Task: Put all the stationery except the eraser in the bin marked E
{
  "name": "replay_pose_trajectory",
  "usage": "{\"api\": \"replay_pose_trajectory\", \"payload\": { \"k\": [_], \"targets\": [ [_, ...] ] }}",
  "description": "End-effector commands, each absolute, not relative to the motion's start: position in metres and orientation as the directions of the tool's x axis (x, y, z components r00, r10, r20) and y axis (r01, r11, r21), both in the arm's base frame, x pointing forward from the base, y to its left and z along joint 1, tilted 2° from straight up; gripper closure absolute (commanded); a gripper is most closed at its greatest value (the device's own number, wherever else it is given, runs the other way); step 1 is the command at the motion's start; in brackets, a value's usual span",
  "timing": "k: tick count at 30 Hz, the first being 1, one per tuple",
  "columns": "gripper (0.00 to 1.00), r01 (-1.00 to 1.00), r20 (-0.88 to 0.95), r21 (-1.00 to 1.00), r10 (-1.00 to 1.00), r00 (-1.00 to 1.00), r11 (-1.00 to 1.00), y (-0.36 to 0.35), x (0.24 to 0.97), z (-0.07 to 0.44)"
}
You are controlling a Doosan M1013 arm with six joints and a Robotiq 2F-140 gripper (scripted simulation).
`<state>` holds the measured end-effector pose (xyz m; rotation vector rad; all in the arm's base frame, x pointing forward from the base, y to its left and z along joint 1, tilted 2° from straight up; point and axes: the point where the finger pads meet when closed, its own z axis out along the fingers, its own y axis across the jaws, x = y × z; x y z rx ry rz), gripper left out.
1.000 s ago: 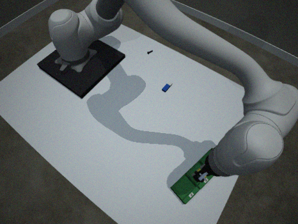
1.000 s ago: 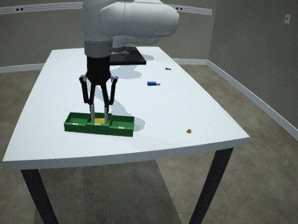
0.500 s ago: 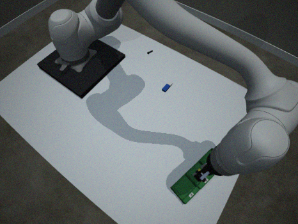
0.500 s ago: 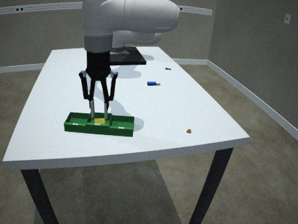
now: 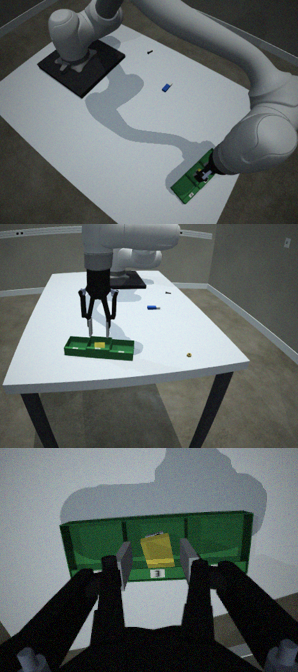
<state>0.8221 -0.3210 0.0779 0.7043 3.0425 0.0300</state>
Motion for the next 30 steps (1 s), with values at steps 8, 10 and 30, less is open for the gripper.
{"api": "replay_pose_trajectory", "payload": {
  "k": [8, 10, 30],
  "targets": [
    [0.00, 0.439, -0.014, 0.023, 0.440, -0.898, 0.898, -0.321, 0.821, 0.108],
    [0.00, 0.439, -0.014, 0.023, 0.440, -0.898, 0.898, -0.322, 0.821, 0.116],
    [0.00, 0.439, -0.014, 0.023, 0.440, -0.898, 0.898, -0.323, 0.820, 0.188]
  ]
}}
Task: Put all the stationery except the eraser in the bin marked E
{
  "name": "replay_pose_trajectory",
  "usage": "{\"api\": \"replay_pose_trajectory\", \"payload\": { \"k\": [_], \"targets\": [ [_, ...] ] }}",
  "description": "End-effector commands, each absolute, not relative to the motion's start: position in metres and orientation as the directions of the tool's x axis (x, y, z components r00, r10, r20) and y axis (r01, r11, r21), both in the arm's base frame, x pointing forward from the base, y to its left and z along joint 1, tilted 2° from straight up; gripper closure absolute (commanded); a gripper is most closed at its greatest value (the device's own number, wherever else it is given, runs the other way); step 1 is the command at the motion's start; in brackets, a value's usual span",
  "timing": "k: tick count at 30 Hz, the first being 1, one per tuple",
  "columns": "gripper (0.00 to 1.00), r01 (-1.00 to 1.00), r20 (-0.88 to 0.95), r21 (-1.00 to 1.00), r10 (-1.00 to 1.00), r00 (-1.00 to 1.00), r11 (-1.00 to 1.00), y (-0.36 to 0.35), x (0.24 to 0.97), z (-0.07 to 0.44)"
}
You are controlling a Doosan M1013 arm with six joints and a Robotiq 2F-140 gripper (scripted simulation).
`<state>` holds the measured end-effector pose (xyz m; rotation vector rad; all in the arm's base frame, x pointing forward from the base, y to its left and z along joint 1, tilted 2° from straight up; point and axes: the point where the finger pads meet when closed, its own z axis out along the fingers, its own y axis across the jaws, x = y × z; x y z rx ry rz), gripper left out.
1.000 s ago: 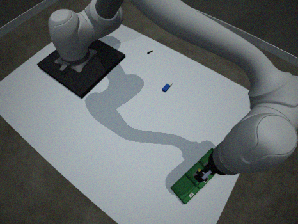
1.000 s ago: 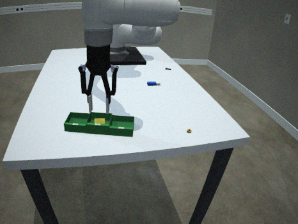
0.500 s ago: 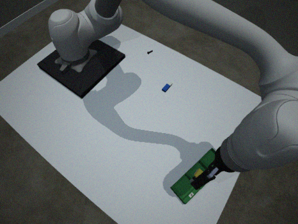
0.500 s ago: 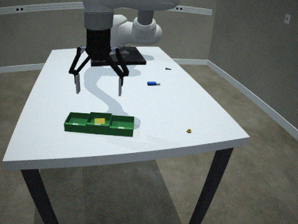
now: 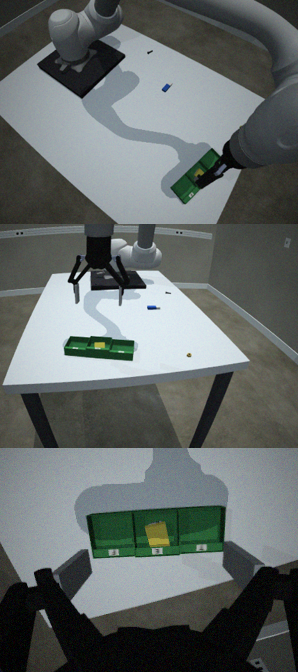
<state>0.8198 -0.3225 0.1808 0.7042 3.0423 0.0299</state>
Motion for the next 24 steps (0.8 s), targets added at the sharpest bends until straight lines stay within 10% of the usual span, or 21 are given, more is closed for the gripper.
{"api": "replay_pose_trajectory", "payload": {
  "k": [1, 24],
  "targets": [
    [0.00, 0.439, -0.014, 0.023, 0.440, -0.898, 0.898, -0.323, 0.820, 0.192],
    [0.00, 0.439, -0.014, 0.023, 0.440, -0.898, 0.898, -0.323, 0.819, 0.202]
  ]
}}
